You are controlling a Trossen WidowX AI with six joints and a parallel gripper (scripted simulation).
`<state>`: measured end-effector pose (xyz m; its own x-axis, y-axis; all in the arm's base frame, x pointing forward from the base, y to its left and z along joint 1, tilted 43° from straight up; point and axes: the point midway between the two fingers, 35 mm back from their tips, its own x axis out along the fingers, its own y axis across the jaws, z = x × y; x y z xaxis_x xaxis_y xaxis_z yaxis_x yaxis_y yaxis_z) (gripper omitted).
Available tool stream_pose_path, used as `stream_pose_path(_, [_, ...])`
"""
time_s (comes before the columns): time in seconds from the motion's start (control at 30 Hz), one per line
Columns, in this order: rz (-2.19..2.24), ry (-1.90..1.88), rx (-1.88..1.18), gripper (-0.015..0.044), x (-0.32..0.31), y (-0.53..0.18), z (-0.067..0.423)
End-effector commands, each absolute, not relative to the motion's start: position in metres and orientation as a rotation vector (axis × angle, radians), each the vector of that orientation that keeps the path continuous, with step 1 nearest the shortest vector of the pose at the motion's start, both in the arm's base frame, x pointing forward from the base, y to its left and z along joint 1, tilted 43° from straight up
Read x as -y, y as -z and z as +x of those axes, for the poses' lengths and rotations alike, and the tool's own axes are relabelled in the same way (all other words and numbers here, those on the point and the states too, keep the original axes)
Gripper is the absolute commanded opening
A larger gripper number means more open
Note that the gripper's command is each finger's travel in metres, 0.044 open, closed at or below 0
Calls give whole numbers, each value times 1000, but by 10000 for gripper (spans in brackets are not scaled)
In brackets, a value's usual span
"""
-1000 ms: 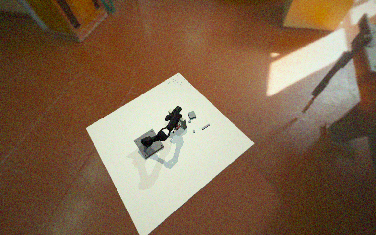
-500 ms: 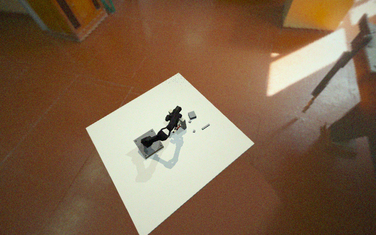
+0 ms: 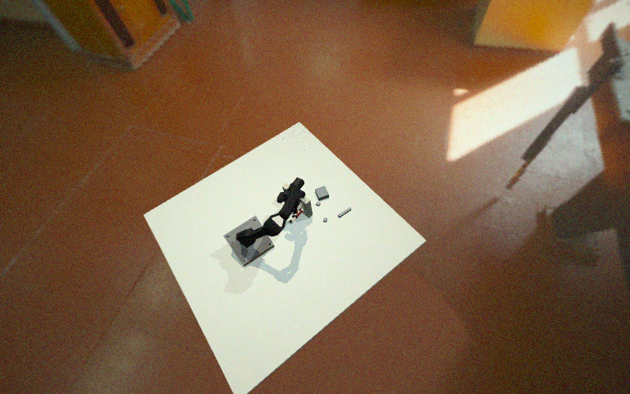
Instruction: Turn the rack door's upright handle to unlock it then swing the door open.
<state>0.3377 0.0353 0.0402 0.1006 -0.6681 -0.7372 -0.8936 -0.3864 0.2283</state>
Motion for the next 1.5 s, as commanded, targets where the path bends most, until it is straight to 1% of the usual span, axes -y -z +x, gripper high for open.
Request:
stream_pose_path(0.0, [-2057,-1101,-1566,23,-36,-39,334])
stream_pose_path(0.57, [-1836,-781,-1623,23,-37,-36,318])
stream_pose_path(1.47, [-1514,-378,-1639,23,-49,-20,275])
